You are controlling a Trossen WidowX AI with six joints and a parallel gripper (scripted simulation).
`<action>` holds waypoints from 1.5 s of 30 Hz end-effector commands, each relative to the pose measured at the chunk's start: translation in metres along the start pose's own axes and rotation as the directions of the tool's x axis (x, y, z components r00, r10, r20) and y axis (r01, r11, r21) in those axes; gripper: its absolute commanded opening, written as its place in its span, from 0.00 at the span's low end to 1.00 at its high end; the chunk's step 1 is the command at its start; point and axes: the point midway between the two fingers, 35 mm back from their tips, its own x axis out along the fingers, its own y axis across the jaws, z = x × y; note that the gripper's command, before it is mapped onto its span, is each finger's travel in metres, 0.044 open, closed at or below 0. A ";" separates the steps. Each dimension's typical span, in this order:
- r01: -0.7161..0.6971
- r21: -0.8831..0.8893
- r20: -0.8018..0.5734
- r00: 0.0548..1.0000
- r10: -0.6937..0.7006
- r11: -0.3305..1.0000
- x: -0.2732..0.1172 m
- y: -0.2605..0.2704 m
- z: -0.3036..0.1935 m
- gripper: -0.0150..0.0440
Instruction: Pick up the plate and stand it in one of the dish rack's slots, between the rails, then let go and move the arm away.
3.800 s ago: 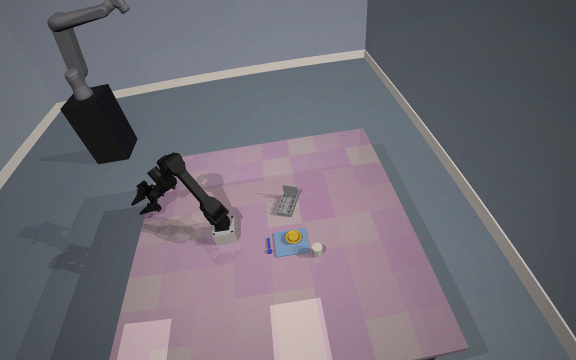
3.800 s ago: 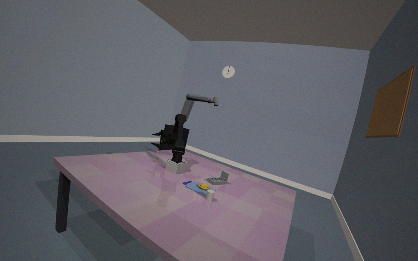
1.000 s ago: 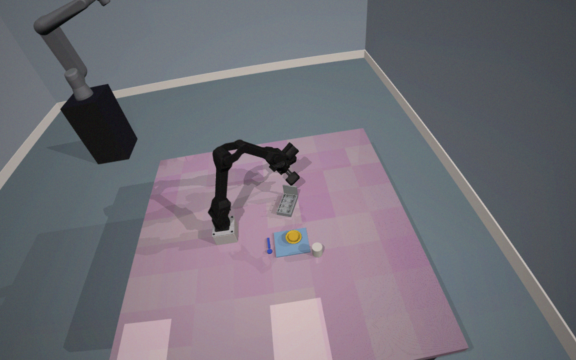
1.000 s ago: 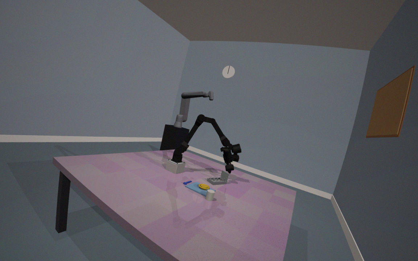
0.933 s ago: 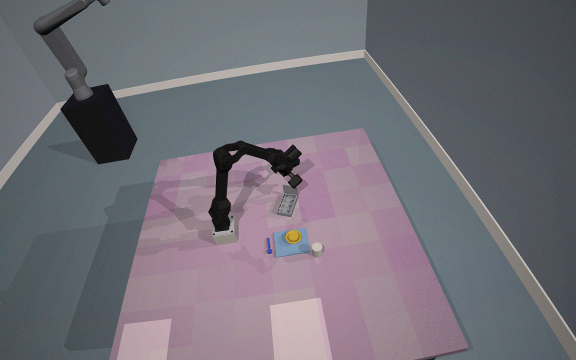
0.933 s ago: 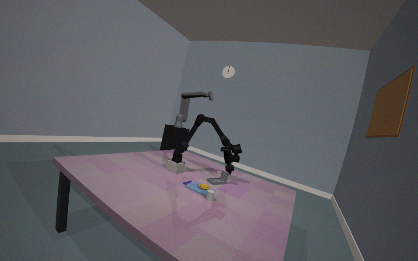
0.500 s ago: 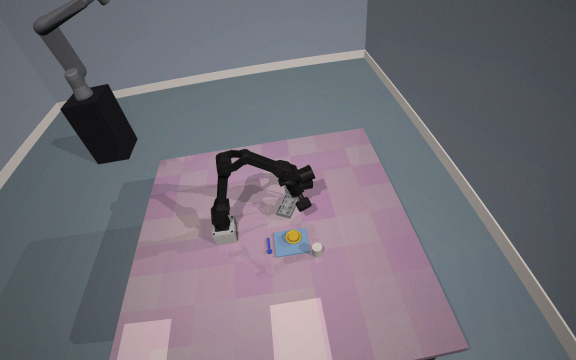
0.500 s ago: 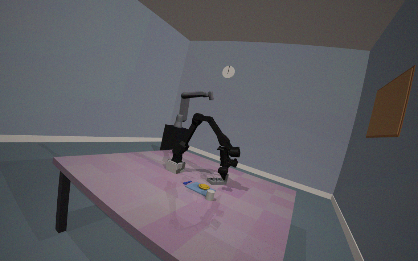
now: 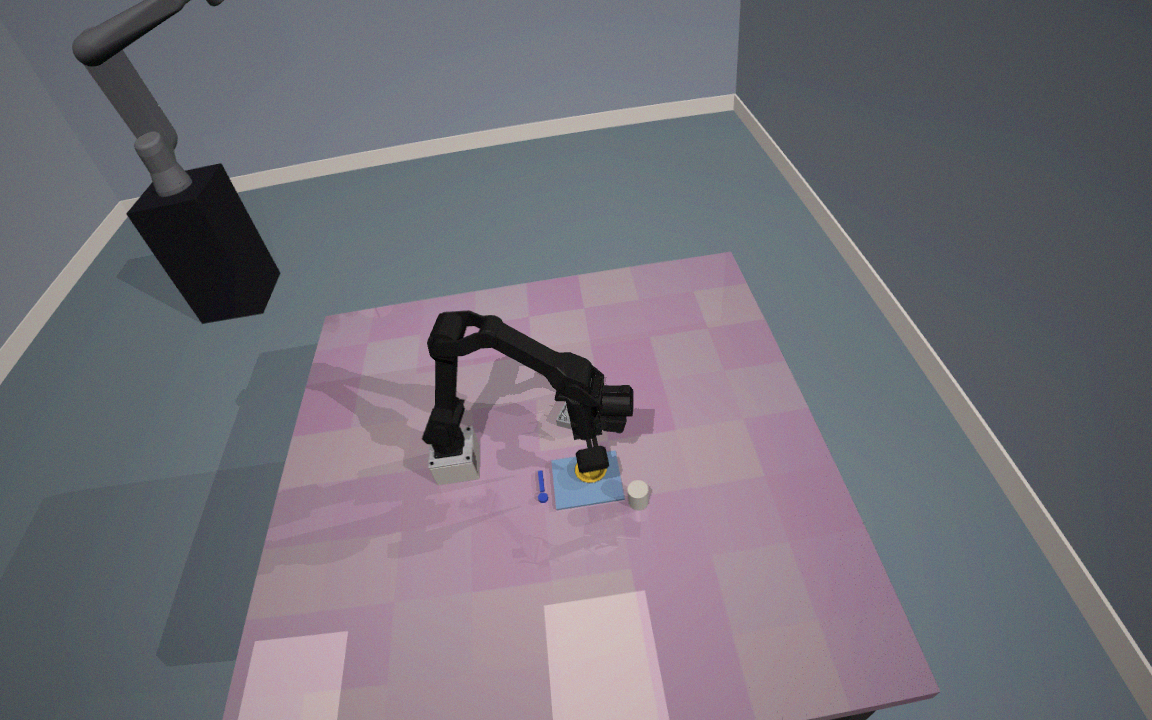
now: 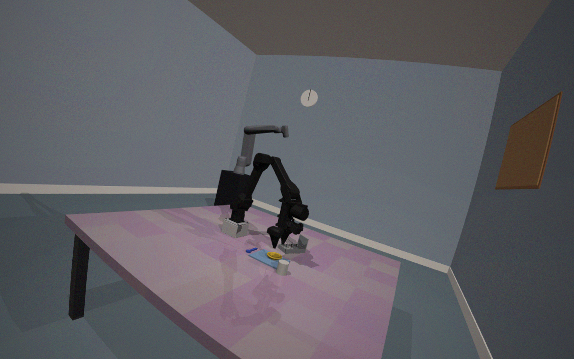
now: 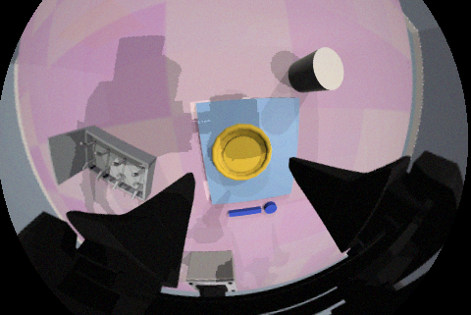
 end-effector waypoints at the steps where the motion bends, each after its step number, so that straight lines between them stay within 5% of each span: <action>1: 0.012 0.001 -0.019 1.000 -0.012 1.000 -0.002 -0.006 -0.005 0.93; 45: 0.012 0.001 -0.019 1.000 -0.012 1.000 0.058 -0.006 -0.007 0.92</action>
